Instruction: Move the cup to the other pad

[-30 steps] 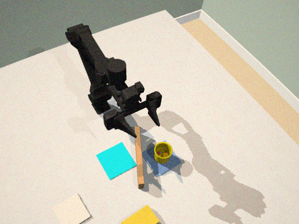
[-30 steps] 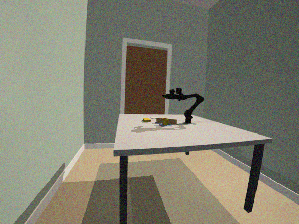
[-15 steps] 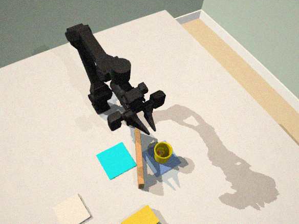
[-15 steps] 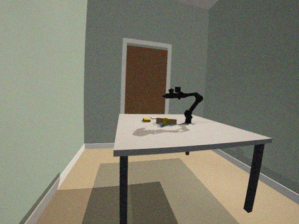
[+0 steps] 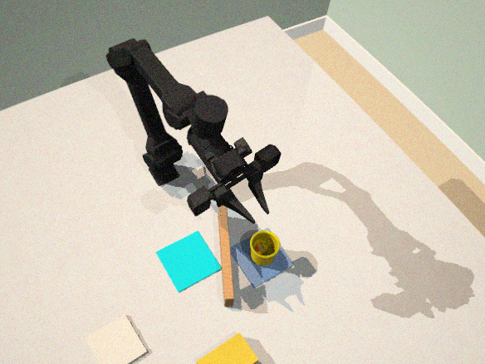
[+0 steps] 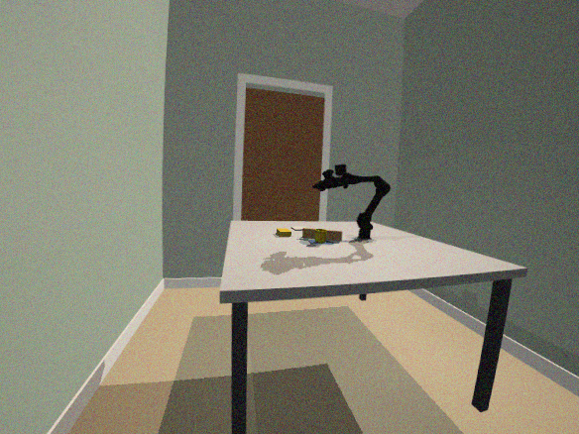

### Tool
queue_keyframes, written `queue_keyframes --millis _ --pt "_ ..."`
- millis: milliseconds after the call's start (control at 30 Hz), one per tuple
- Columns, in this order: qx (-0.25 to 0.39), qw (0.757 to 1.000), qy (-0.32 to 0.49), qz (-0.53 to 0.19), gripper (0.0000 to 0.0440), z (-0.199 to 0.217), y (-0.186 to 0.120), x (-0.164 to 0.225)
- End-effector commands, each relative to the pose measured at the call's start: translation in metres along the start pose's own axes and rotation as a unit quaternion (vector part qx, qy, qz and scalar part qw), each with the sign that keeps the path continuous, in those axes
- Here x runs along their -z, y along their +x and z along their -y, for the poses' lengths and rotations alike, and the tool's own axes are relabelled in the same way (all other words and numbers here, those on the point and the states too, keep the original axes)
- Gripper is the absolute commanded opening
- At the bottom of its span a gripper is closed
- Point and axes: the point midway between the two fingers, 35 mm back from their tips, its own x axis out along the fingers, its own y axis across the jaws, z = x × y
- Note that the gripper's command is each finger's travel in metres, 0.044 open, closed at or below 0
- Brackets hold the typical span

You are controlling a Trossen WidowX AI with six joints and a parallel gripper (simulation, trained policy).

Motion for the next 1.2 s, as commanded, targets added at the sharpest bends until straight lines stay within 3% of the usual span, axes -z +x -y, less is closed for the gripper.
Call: queue_keyframes --millis 0,600,1167 --pt "-0.006 1.000 0.019 -0.017 0.0129 -0.005 0.004 -0.002" --pt "0.002 0.985 0.119 -0.121 0.0137 -0.024 0.022 0.006" --pt "0.037 0.949 0.217 -0.225 0.0145 -0.043 0.034 0.021"
